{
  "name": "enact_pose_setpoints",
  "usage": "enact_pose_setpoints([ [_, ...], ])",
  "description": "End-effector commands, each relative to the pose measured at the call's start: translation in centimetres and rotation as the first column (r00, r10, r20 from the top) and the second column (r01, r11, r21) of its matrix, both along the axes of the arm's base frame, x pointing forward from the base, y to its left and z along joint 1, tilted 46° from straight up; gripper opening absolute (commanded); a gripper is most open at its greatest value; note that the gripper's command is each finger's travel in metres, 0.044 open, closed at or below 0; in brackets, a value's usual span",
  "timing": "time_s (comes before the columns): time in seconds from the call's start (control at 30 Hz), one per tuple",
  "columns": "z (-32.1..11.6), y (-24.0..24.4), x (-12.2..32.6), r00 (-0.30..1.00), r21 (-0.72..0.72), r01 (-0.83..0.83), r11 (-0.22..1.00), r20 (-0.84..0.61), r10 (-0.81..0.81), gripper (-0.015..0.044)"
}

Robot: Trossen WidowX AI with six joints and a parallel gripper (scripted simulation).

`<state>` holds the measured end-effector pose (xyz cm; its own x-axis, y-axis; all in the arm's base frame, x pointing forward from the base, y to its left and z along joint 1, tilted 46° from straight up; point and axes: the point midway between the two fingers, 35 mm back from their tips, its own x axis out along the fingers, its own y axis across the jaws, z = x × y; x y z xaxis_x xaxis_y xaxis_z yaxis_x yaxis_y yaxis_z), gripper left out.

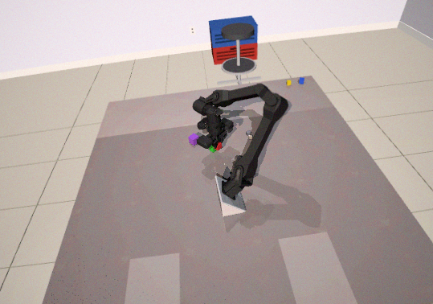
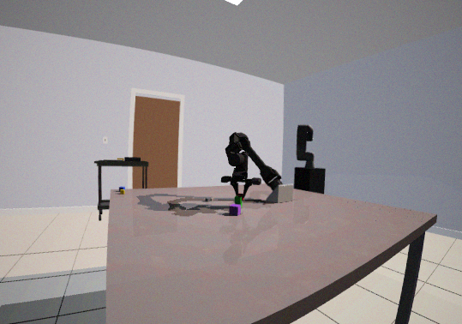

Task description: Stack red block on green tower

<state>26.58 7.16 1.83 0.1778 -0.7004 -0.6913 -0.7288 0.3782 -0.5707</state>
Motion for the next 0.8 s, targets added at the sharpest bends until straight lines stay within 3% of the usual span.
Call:
enact_pose_setpoints([
  [0.0, 1.5, 1.6, -0.2, 1.0, 0.009, 0.005, 1.0, 0.006, -0.005, 0.0],
  [0.43, 5.6, 5.8, -1.3, 1.0, 0.01, 0.005, 1.0, 0.004, -0.005, 0.0],
  [0.77, 5.7, 6.1, -1.2, 1.0, 0.011, 0.005, 1.0, 0.004, -0.005, 0.0],
])
